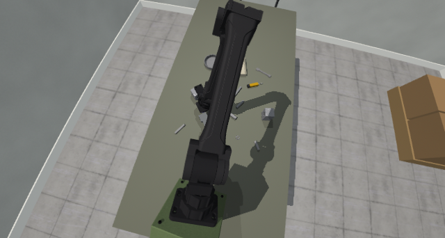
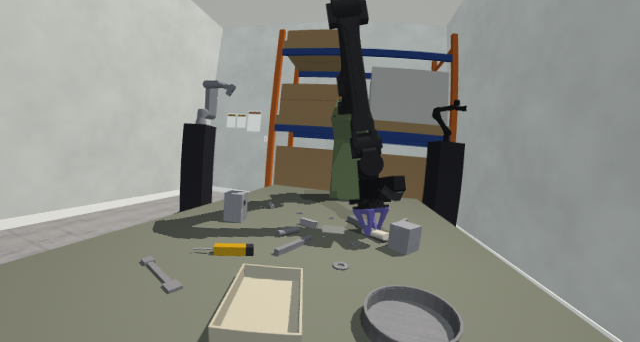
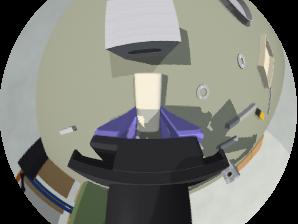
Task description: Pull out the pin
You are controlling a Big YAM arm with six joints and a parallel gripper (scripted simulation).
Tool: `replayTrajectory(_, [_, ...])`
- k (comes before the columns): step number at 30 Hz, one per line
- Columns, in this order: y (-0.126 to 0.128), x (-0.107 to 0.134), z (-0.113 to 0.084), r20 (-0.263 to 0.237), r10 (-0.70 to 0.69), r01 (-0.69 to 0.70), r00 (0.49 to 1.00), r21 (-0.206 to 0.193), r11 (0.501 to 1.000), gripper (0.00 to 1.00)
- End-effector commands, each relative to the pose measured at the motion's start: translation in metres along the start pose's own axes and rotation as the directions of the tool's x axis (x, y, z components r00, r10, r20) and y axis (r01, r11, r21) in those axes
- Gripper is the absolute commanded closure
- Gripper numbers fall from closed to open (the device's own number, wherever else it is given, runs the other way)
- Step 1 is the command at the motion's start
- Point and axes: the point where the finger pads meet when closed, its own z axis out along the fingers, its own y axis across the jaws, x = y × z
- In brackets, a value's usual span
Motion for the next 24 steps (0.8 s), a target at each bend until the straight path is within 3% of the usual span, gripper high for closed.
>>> replayTrajectory(1, [0.0148,0.0691,0.0208,-0.114,0.005,-0.009,0.993,-0.035,0.999,1.0])
replayTrajectory(14, [0.0189,0.0734,0.0202,-0.07,0.008,-0.011,0.998,-0.045,0.999,1.0])
replayTrajectory(24, [0.0195,0.0748,0.0205,-0.066,0.008,-0.011,0.998,-0.046,0.999,1.0])
